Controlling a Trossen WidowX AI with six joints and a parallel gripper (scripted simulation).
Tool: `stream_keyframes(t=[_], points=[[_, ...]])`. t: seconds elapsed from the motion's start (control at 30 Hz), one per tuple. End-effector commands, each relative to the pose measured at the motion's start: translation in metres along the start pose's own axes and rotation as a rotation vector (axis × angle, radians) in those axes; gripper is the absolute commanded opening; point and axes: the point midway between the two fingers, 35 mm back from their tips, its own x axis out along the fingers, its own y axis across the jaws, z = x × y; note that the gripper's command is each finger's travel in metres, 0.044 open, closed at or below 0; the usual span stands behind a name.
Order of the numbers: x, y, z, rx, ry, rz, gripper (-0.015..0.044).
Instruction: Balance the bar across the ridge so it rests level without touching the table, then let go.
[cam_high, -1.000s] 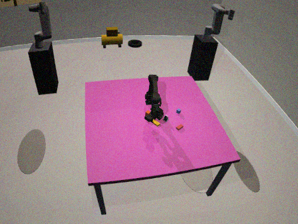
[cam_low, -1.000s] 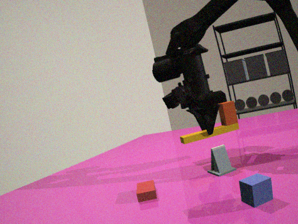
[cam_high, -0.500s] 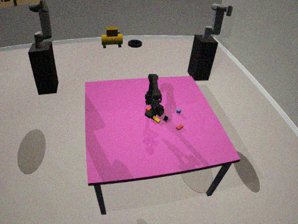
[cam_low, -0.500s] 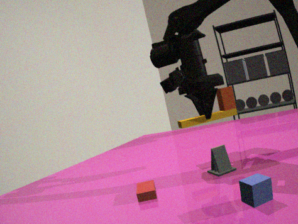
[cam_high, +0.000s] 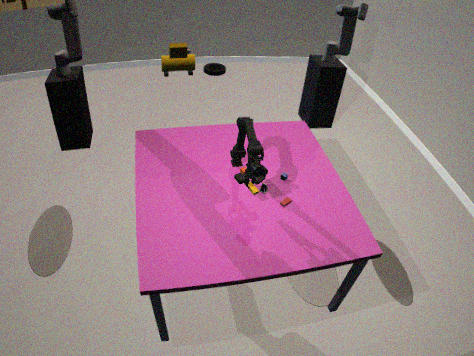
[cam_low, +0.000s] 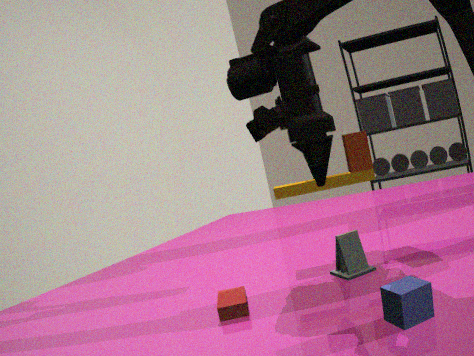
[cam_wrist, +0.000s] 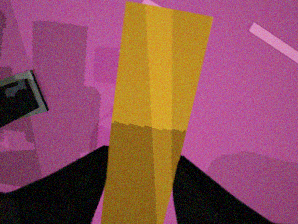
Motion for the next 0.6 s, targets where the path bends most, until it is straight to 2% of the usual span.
stream_keyframes(t=[0.0,0.57], points=[[-0.002,0.017,0.006,0.157,-0.005,0.003,0.0],[-0.003,0.079,0.016,0.803,-0.003,0.01,0.0]])
